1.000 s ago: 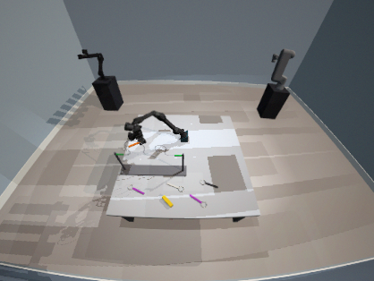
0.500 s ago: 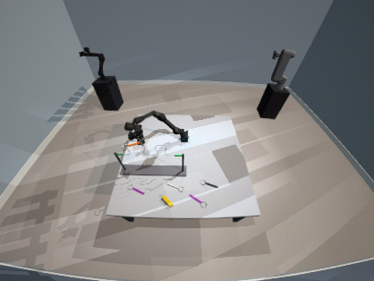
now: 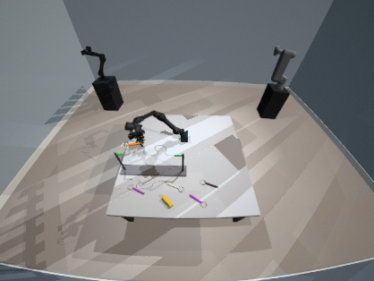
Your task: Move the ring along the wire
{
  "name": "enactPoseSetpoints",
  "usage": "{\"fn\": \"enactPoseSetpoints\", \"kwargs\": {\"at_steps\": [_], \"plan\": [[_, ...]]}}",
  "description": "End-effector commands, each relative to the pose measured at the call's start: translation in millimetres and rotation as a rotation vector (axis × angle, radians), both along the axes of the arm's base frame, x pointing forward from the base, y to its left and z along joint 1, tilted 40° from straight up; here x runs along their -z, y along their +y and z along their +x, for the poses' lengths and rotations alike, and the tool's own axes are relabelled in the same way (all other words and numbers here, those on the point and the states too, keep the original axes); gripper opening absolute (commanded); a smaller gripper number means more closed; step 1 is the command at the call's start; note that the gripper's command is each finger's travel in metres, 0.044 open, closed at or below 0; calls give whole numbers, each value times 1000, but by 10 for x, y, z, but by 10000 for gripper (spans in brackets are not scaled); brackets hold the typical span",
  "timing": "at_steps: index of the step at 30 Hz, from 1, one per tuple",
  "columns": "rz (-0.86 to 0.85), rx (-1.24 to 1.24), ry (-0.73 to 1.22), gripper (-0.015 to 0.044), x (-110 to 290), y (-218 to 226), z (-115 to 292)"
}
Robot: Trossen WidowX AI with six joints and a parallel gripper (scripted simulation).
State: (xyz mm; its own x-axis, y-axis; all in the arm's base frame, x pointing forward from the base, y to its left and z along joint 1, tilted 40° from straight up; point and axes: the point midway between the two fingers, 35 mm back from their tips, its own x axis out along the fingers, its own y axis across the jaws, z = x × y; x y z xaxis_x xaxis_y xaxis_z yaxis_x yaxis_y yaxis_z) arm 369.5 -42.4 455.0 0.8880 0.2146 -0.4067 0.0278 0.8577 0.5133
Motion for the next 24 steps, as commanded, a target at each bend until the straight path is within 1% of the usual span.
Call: {"fn": "enactPoseSetpoints", "kwargs": {"at_steps": [1,24], "plan": [[-60,0,-10,-150,-5,-12,-11],[-353,4,-38,-150,45,-122,2]]}}
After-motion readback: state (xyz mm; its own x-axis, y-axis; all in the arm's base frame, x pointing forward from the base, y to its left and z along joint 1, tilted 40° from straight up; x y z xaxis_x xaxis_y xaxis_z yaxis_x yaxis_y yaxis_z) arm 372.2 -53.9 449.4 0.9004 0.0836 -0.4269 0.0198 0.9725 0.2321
